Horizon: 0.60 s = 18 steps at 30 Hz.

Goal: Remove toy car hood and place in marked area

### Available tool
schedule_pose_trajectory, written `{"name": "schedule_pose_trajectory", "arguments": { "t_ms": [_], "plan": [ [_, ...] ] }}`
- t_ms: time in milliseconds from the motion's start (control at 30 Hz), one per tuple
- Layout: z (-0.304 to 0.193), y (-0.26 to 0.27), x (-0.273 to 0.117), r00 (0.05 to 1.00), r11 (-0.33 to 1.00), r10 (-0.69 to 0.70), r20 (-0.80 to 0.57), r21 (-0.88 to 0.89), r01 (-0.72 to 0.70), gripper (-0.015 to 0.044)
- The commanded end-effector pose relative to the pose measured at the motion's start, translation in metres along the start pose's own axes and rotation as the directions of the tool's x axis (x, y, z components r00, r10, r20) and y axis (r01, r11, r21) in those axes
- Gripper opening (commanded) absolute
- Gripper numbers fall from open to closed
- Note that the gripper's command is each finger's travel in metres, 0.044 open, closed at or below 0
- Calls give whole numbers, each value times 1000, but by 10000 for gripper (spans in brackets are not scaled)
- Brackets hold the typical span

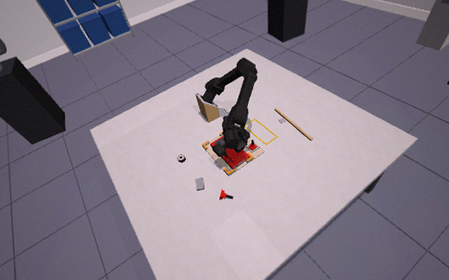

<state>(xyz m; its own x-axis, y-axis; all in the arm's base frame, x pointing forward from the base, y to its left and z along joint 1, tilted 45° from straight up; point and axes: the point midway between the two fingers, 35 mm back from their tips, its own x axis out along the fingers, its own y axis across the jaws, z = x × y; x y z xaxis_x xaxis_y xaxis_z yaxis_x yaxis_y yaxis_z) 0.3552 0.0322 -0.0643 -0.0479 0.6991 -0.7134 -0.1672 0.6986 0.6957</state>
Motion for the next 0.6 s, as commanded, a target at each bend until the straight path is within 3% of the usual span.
{"name": "schedule_pose_trajectory", "arguments": {
  "t_ms": [0, 67, 200, 500, 567],
  "plan": [
    [0, 0, 2, 1000, 1000, 3, 3, 3, -3, 440],
    [0, 0, 3, 1000, 1000, 3, 3, 3, -3, 440],
    [0, 0, 1, 1000, 1000, 0, 0, 0, 0, 335],
    [0, 0, 1, 1000, 1000, 0, 0, 0, 0, 275],
    [0, 0, 1, 1000, 1000, 0, 0, 0, 0, 222]
  ]
}}
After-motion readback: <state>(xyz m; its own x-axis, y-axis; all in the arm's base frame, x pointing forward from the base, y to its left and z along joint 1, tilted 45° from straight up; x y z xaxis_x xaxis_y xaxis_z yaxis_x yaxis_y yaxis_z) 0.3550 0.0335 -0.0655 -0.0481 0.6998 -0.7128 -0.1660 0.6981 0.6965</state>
